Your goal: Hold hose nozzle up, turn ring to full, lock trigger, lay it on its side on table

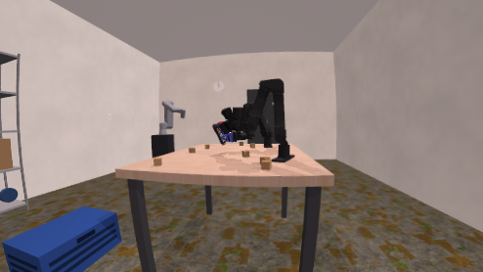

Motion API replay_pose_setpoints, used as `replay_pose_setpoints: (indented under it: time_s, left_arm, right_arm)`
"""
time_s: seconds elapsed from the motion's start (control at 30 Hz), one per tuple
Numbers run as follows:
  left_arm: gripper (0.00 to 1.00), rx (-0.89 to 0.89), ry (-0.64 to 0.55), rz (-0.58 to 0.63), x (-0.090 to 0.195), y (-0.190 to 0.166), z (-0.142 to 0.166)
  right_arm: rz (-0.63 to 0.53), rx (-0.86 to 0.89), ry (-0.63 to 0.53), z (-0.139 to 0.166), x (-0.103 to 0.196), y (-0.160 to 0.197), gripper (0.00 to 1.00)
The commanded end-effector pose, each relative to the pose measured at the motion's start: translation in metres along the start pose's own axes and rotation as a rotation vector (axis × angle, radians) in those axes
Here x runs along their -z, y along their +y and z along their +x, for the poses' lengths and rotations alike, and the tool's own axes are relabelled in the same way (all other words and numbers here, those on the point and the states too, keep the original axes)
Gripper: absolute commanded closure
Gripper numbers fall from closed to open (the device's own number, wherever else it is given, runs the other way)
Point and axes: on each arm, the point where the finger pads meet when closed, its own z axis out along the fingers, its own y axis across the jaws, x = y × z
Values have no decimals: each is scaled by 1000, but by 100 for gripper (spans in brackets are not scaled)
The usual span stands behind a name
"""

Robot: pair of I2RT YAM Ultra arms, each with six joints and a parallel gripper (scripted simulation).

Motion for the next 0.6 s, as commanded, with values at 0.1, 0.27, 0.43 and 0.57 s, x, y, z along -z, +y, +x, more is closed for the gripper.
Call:
replay_pose_setpoints:
  time_s: [0.1, 0.27, 0.43, 0.57]
  left_arm:
    - [100, -56, -46, 10, -4, -3, -21]
    - [100, -383, -39, 14, -6, -10, -20]
    - [100, -571, -46, 6, -5, -10, -23]
    - [100, -727, -27, 2, -4, -6, -10]
  right_arm:
    - [1, -37, -168, -53, -5, 2, 65]
    - [1, -38, -169, -54, -5, 2, 65]
    - [-3, -38, -169, -54, -5, 3, 65]
    - [-5, -38, -170, -54, -5, 3, 65]
